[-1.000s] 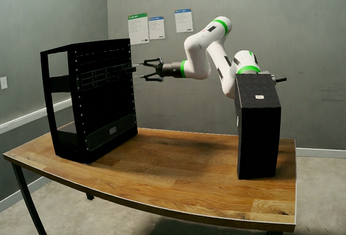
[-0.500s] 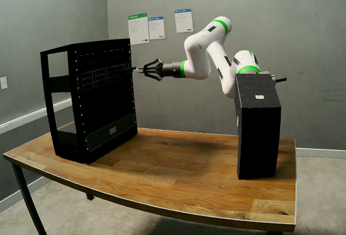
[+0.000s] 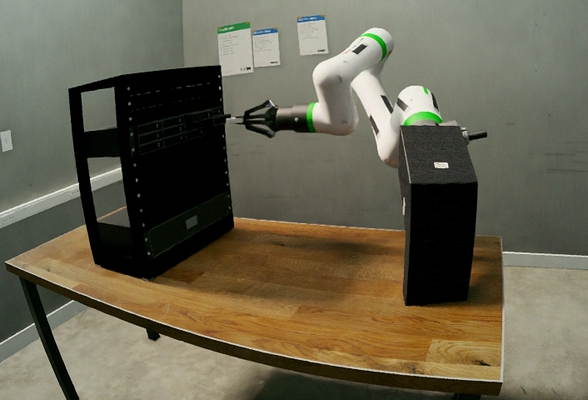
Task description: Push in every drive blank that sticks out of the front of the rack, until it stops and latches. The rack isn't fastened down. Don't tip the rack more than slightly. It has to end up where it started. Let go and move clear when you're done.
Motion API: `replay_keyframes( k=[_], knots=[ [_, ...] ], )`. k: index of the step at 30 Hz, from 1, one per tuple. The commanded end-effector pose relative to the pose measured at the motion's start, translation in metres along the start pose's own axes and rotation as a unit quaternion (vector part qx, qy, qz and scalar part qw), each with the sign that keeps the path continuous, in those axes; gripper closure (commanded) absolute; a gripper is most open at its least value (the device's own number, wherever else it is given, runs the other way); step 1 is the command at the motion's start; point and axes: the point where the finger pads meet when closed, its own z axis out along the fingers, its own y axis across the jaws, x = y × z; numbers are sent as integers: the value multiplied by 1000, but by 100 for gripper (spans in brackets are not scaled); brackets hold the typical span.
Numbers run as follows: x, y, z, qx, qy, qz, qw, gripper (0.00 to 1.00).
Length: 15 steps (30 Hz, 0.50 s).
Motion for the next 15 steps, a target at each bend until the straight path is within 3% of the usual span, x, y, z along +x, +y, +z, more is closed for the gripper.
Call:
replay_keyframes(
  k=[1, 15],
  knots=[
    [4, 0, -1, -1, 0, 0, 1000, 90],
    [55, -11, -12, -1, 0, 0, 1000, 90]
  ],
)
